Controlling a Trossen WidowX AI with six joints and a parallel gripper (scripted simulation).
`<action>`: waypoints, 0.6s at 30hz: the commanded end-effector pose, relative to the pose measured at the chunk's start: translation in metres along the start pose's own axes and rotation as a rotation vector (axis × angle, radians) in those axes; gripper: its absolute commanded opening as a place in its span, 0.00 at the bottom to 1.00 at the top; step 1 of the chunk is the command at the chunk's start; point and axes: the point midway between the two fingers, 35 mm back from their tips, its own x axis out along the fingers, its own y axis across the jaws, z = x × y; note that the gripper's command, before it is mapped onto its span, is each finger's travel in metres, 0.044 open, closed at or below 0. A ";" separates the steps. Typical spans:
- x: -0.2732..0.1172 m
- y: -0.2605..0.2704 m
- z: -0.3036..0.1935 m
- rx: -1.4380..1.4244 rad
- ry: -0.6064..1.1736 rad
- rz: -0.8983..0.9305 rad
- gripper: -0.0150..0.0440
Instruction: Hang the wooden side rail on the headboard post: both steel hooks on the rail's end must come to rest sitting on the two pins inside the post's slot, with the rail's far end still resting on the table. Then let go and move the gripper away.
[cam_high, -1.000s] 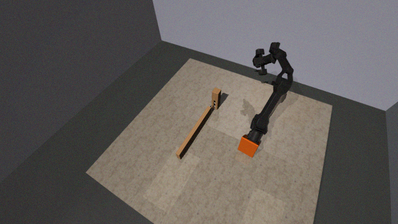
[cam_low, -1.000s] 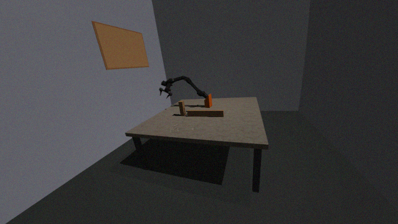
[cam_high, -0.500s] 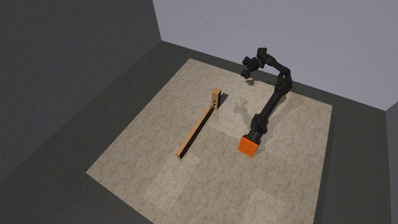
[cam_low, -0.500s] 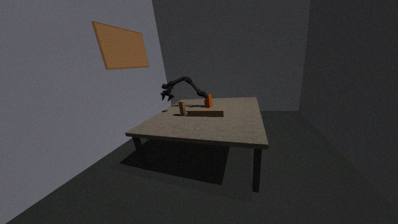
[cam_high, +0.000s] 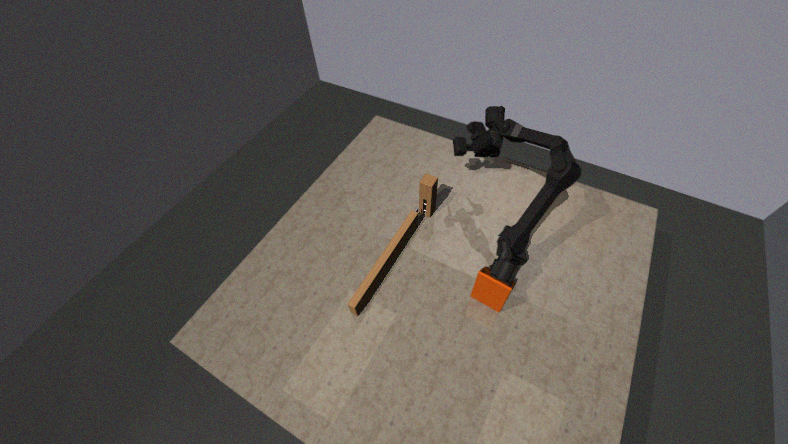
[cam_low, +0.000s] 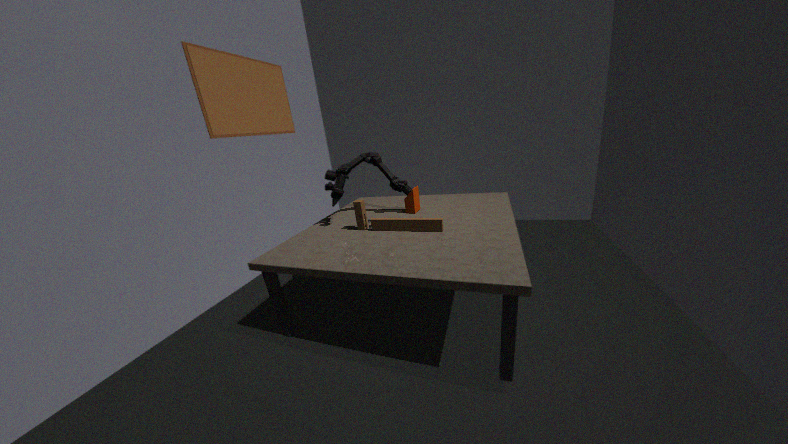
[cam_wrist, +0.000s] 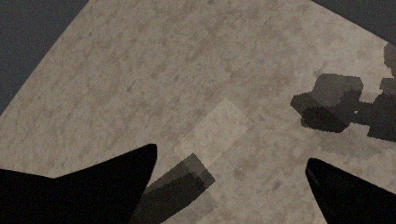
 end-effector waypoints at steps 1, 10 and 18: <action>0.008 0.025 -0.025 0.310 0.022 -0.022 1.00; 0.013 0.066 -0.067 0.839 0.026 -0.056 1.00; 0.010 0.098 -0.108 1.304 0.000 -0.085 1.00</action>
